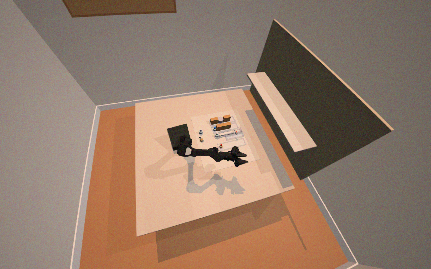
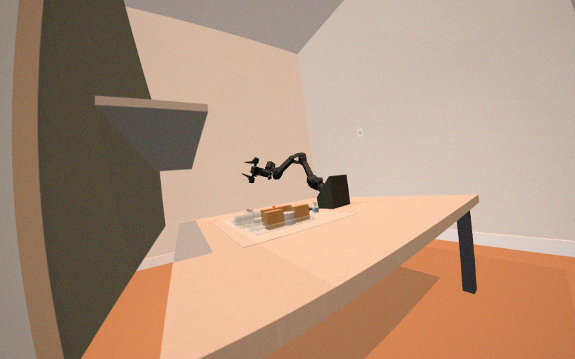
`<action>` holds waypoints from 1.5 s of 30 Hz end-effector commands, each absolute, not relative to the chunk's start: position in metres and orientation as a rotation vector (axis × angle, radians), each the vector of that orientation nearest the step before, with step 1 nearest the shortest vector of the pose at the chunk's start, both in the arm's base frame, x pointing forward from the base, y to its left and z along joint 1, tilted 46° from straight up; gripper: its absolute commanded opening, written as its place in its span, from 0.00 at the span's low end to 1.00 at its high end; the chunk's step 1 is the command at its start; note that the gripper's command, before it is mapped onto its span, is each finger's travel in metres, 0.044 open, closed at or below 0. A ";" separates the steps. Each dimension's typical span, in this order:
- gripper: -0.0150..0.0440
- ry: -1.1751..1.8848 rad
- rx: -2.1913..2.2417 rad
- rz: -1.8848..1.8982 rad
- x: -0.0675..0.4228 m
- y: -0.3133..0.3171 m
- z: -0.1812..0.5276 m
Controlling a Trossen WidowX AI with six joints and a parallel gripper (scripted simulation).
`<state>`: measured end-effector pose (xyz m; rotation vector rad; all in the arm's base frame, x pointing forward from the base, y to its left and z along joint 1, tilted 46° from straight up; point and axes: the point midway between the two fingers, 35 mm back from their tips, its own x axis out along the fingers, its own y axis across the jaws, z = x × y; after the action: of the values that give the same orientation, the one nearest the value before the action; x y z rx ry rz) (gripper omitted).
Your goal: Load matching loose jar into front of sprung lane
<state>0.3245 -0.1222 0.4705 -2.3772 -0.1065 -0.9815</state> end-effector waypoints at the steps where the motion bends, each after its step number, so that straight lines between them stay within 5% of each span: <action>1: 0.98 -0.108 -2.370 -0.972 0.326 -0.122 0.469; 14: 1.00 0.009 -1.578 -0.156 0.435 -0.065 0.312; 22: 1.00 0.335 -1.061 0.147 0.450 -0.002 0.193; 32: 1.00 0.835 -0.611 0.230 0.402 0.066 0.070; 45: 1.00 1.403 -0.399 -0.159 0.270 0.100 -0.023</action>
<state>0.3298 0.0976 0.0039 -0.4233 1.2028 0.0866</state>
